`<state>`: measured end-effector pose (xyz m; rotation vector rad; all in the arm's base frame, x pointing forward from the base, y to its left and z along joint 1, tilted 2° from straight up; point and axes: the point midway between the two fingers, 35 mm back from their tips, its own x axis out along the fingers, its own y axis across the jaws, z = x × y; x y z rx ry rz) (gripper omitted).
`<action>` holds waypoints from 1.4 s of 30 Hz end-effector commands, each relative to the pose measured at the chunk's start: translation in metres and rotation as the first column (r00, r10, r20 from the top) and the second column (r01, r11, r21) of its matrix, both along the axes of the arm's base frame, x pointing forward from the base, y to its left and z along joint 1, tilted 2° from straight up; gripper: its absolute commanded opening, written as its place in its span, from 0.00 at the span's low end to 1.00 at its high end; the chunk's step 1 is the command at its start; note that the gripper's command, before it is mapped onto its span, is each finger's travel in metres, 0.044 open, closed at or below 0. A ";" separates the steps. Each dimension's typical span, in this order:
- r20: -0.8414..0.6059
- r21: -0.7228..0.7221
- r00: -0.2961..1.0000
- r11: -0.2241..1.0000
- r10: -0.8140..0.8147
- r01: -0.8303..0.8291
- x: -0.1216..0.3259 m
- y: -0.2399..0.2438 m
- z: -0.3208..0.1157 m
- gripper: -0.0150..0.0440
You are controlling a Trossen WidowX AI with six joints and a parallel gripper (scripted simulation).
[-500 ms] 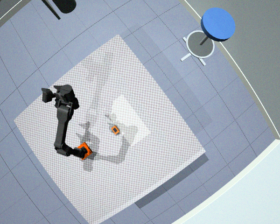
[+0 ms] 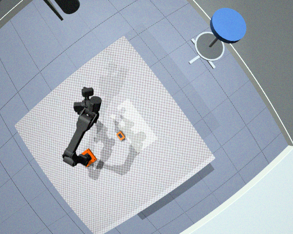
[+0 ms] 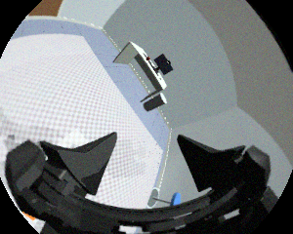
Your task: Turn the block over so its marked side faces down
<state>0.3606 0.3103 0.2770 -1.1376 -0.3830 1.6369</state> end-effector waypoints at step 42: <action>-0.020 -0.851 -0.810 -0.416 -0.586 0.321 -0.016 -0.322 -0.205 1.00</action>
